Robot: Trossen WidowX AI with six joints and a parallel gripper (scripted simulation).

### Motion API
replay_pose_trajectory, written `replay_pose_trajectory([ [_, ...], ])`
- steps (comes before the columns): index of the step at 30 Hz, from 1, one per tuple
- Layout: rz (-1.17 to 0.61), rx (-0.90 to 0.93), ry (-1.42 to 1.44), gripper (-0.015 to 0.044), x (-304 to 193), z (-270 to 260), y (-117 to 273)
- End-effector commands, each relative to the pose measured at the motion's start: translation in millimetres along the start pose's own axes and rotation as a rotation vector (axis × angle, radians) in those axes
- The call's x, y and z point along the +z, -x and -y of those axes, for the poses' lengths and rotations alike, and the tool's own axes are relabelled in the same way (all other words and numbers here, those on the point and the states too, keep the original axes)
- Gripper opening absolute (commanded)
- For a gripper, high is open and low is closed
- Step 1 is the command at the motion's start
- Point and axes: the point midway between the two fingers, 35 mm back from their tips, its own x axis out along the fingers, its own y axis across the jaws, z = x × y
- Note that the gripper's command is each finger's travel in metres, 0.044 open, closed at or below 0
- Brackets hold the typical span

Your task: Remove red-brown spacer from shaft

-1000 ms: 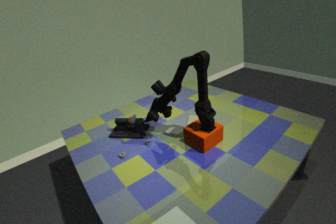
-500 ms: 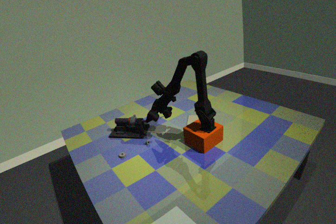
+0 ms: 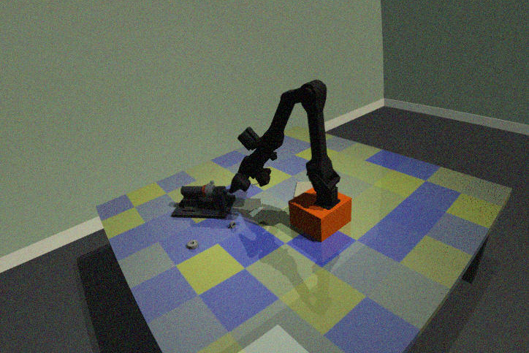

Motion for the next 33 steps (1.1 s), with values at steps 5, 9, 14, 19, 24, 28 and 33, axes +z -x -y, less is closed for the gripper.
replay_pose_trajectory([
  [5, -0.001, -0.005, -0.004, 0.044, 0, 1, 0],
  [9, 0.094, -0.013, -0.012, 0.044, -6, -2, -10],
  [14, 0.289, -0.027, -0.014, 0.044, -17, -4, -23],
  [19, 0.486, -0.028, -0.024, 0.044, -26, -7, -25],
  [24, 0.677, -0.016, -0.015, 0.044, -39, -2, -21],
  [28, 0.772, -0.007, -0.002, 0.044, -46, 1, -16],
  [33, 0.772, -0.007, -0.002, 0.044, -46, 1, -16],
])
